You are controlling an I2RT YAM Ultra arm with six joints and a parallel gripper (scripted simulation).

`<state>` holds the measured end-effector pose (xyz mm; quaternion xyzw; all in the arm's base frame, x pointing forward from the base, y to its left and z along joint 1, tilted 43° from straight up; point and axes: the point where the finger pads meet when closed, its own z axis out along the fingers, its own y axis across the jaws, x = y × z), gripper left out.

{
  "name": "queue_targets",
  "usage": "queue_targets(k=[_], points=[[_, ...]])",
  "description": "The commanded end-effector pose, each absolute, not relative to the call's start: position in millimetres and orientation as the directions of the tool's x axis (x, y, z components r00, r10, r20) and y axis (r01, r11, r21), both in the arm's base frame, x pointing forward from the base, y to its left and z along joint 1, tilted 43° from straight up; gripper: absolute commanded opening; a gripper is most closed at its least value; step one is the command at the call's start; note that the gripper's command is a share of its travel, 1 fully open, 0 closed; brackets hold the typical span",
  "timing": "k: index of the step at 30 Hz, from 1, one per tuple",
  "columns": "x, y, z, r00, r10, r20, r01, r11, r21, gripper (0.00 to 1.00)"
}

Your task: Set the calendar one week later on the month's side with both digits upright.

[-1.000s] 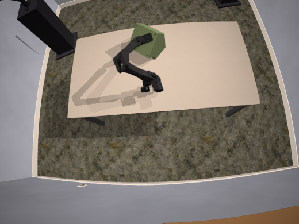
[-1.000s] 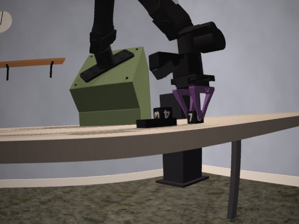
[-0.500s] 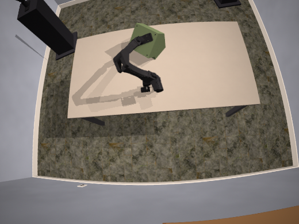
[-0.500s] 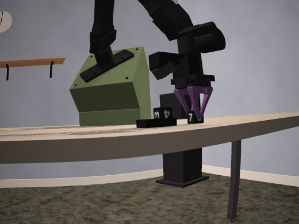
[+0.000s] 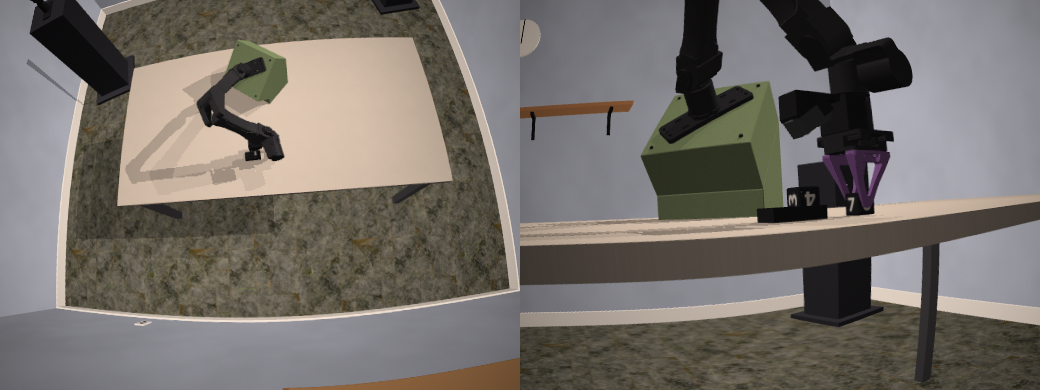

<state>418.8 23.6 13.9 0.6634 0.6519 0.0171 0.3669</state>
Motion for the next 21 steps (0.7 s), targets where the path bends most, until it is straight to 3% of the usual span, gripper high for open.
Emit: queue_targets(k=[1, 16, 21], points=[[419.9, 26.1, 16.5, 0.148, 0.879, -0.453, 0.848, 0.123, 0.516, 0.26], [416.4, 29.3, 21.6, 0.149, 0.879, -0.453, 0.848, 0.123, 0.516, 0.26], [401.2, 43.2, 43.5, 0.149, 0.879, -0.452, 0.848, 0.122, 0.516, 0.26]])
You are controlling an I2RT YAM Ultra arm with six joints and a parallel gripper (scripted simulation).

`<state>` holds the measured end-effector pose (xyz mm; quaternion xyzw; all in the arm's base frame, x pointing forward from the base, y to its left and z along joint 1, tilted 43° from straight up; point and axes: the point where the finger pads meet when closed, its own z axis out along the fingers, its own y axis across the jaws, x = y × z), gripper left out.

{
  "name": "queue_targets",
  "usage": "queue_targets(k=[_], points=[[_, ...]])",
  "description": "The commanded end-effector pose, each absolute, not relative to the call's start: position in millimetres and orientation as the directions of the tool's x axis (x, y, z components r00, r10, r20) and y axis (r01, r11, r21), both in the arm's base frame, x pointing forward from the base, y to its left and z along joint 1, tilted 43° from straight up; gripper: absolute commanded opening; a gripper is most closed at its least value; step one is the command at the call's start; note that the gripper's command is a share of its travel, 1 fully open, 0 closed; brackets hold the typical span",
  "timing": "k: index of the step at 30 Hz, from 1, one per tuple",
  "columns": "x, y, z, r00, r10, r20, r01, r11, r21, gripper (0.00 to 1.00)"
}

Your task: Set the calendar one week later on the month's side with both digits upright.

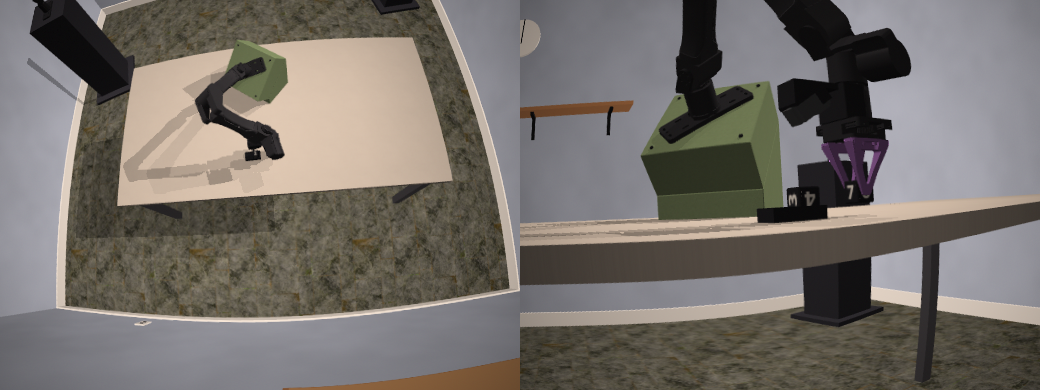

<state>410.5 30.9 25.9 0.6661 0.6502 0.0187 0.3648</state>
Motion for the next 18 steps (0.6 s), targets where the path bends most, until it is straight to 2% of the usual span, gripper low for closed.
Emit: queue_targets(k=[1, 9, 18], points=[[397.2, 46.8, 49.1, 0.149, 0.879, -0.452, 0.848, 0.122, 0.516, 0.26], [372.3, 69.6, 85.0, 0.148, 0.88, -0.452, 0.848, 0.122, 0.516, 0.26], [369.2, 72.3, 89.3, 0.148, 0.88, -0.452, 0.848, 0.122, 0.516, 0.26]])
